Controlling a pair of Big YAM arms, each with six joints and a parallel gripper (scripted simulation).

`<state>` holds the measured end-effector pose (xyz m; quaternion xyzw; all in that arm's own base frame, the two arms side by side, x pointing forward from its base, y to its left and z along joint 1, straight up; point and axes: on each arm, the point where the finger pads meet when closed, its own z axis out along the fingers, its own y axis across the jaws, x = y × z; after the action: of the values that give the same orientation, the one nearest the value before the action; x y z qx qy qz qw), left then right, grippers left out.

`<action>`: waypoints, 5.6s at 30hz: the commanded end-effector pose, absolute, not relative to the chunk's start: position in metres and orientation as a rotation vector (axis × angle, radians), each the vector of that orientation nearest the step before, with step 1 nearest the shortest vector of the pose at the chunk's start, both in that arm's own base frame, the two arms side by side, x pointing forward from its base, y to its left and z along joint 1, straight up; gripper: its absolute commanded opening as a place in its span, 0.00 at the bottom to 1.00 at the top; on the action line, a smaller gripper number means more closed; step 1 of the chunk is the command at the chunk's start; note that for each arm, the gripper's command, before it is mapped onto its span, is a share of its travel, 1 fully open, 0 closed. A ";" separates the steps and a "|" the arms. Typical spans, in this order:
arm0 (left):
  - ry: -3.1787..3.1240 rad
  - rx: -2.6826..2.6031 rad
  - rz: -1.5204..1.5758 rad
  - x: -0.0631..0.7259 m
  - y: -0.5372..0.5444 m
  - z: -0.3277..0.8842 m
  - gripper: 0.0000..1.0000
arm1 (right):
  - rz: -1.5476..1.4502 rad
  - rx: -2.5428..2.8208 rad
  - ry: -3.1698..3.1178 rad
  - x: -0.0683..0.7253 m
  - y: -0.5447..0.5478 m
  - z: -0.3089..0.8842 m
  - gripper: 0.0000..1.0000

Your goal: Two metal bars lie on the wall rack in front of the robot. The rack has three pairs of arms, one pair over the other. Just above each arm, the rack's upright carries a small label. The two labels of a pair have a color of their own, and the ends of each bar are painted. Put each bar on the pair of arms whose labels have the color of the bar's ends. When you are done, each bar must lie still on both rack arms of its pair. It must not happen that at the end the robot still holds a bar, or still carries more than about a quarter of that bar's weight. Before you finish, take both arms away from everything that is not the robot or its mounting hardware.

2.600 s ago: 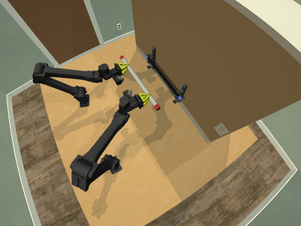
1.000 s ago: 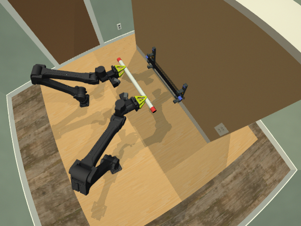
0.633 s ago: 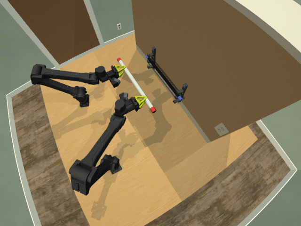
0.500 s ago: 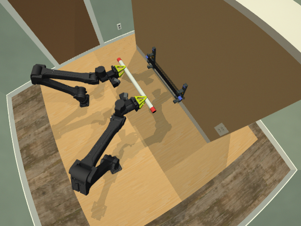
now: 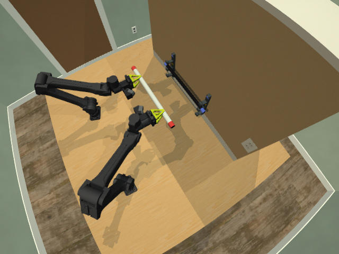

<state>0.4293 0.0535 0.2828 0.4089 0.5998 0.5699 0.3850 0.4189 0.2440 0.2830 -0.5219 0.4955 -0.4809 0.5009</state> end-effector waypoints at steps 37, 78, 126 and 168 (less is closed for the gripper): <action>1.477 0.979 1.502 0.441 0.063 0.240 0.00 | -1.188 -1.152 1.175 0.431 0.242 0.251 0.00; 1.476 0.978 1.502 0.442 0.066 0.177 0.00 | -1.188 -1.152 1.174 0.434 0.245 0.186 0.00; 1.476 0.978 1.502 0.466 0.076 0.157 0.00 | -1.188 -1.151 1.174 0.461 0.246 0.167 0.00; 1.476 0.978 1.502 0.524 0.100 0.161 0.00 | -1.188 -1.152 1.174 0.524 0.249 0.172 0.00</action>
<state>0.5040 0.0846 0.1397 0.4076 0.5911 0.5750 0.3922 0.4985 0.2473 0.1387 -0.5160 0.4937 -0.4850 0.5048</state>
